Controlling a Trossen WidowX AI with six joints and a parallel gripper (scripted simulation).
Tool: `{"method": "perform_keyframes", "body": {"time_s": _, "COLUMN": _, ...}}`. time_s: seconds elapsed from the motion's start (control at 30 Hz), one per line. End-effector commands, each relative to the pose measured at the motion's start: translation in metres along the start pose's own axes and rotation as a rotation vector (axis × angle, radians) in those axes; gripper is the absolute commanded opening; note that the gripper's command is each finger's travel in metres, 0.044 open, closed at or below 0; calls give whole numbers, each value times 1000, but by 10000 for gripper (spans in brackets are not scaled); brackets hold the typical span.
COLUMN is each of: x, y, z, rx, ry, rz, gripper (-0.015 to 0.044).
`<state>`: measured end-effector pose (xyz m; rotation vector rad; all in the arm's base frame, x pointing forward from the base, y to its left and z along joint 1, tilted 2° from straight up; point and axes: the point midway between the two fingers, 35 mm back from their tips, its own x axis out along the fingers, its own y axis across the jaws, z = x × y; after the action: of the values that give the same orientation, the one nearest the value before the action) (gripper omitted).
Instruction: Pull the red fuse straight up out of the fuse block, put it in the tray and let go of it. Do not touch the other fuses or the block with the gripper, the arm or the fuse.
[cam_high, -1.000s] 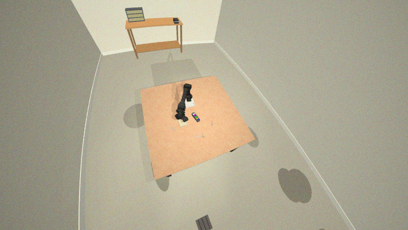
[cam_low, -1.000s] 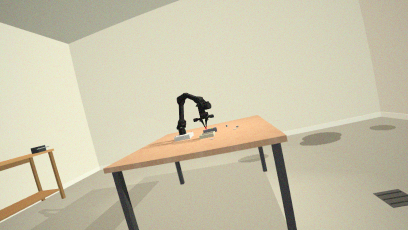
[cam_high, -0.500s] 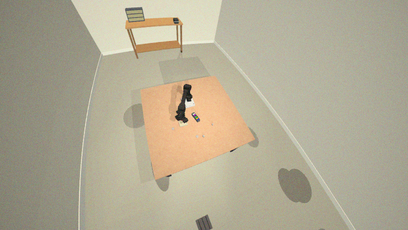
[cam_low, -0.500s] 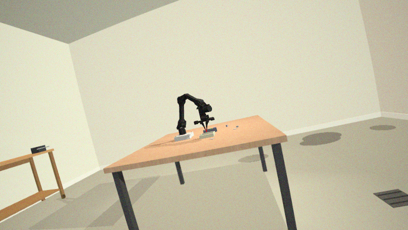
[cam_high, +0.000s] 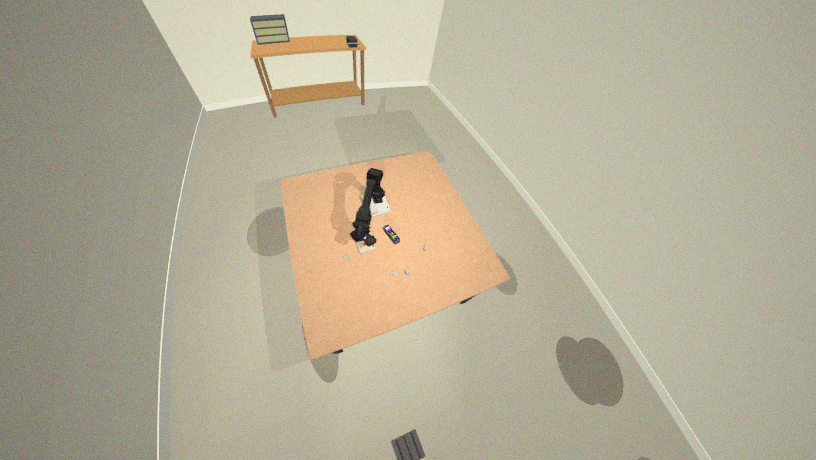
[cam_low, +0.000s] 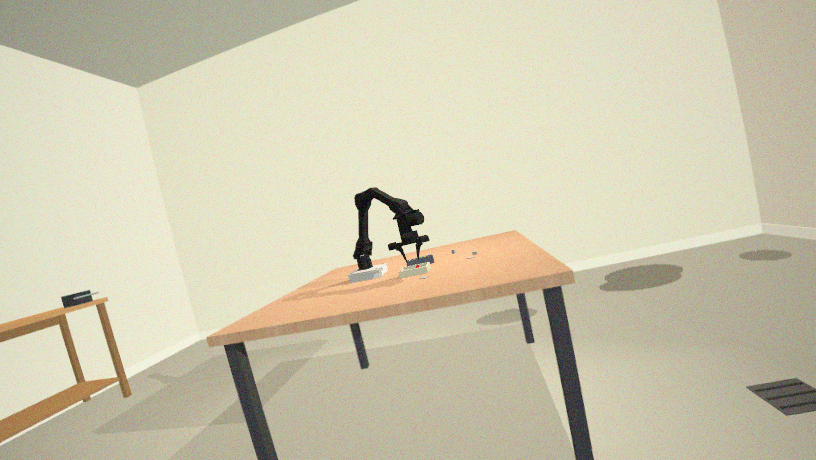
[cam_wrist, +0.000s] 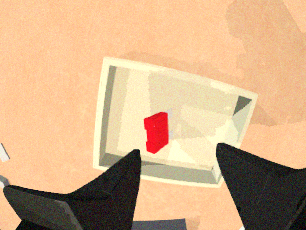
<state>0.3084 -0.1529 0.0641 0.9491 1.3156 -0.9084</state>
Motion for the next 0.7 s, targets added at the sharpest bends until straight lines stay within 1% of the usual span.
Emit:
{"method": "perform_keyframes", "body": {"time_s": 0.0, "x": -3, "y": 0, "z": 0, "rx": 0, "ry": 0, "rz": 0, "gripper": 330}}
{"method": "perform_keyframes", "body": {"time_s": 0.1, "x": -34, "y": 0, "z": 0, "rx": -2, "ry": 2, "rz": 2, "gripper": 330}}
{"method": "perform_keyframes", "body": {"time_s": 0.13, "x": -37, "y": 0, "z": 0, "rx": -2, "ry": 2, "rz": 3, "gripper": 330}}
{"method": "perform_keyframes", "body": {"time_s": 0.67, "x": -36, "y": 0, "z": 0, "rx": 1, "ry": 0, "rz": 0, "gripper": 330}}
